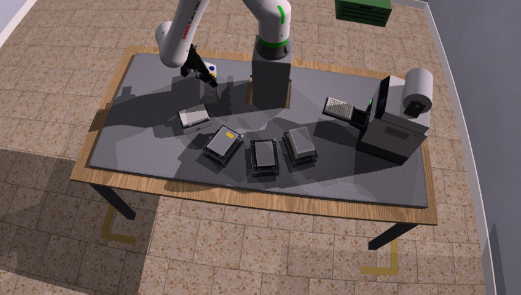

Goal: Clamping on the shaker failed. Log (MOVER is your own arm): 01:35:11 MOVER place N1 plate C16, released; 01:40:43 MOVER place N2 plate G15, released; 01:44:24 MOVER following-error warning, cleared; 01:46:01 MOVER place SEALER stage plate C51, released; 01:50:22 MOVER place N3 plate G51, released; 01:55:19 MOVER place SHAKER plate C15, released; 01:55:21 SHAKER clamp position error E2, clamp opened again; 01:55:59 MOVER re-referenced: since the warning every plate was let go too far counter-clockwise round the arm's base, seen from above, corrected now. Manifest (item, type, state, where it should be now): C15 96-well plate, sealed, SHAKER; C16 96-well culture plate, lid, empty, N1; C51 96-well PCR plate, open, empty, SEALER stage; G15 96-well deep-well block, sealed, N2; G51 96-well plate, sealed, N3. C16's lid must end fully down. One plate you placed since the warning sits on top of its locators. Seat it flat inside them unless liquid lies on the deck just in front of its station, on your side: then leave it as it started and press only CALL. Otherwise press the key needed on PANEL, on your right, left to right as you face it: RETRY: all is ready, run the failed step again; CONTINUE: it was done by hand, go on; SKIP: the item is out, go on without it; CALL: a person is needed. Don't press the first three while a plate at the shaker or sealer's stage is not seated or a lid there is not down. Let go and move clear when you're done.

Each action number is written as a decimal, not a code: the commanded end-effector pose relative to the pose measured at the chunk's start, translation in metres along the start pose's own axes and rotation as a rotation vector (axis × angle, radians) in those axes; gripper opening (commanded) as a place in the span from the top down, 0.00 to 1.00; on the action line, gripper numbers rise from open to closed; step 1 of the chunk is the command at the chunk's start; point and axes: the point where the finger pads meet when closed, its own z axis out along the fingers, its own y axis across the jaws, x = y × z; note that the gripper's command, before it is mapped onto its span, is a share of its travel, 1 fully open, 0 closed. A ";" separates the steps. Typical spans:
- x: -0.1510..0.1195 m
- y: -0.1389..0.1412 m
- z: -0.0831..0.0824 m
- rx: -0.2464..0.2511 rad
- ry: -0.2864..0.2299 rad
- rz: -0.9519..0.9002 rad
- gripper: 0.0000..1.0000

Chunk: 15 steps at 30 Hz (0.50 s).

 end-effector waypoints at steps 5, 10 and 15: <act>0.004 0.000 0.002 0.000 0.001 0.000 0.90; 0.006 0.000 0.004 0.000 0.001 0.000 0.90; 0.009 0.000 0.005 0.000 0.001 0.000 0.90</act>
